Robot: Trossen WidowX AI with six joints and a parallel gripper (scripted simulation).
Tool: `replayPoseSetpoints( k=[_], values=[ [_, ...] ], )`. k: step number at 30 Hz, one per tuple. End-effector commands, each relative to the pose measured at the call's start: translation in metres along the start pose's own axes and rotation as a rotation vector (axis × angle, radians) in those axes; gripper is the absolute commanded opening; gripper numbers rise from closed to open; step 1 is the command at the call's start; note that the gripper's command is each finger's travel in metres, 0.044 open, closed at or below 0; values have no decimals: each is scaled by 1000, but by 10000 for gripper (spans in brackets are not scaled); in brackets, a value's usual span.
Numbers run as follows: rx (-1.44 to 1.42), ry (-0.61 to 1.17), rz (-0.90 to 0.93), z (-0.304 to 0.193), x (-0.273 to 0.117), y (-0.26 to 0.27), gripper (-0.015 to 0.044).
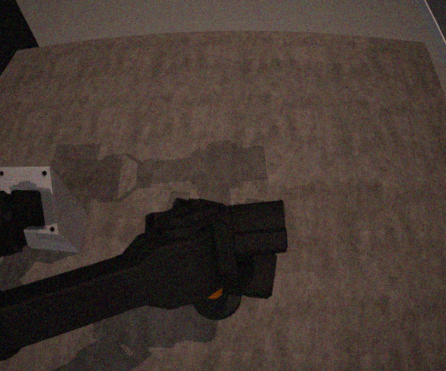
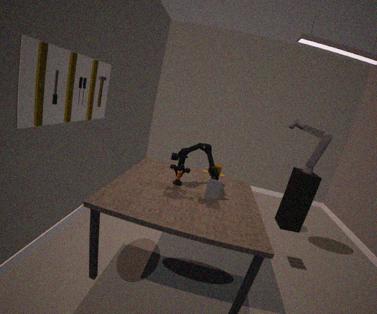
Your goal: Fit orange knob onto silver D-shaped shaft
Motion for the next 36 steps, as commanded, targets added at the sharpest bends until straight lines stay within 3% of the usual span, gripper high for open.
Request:
replayPoseSetpoints(
  k=[1,7,36],
  values=[
    [-23,-2,-5,0,-4,0,0],
    [-207,-1,-5,0,-3,4,0],
    [-207,-1,-5,0,1,-1,0]
  ],
)
Point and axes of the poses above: the point midway between the two fingers, 35 mm back from their tips, its own x axis out along the fingers, its own y axis across the jaws, z = x × y, the point moved 2 cm from there along -x, back along the fingers, and after that the axes turned 9 degrees about x, right-handed, at the moved point
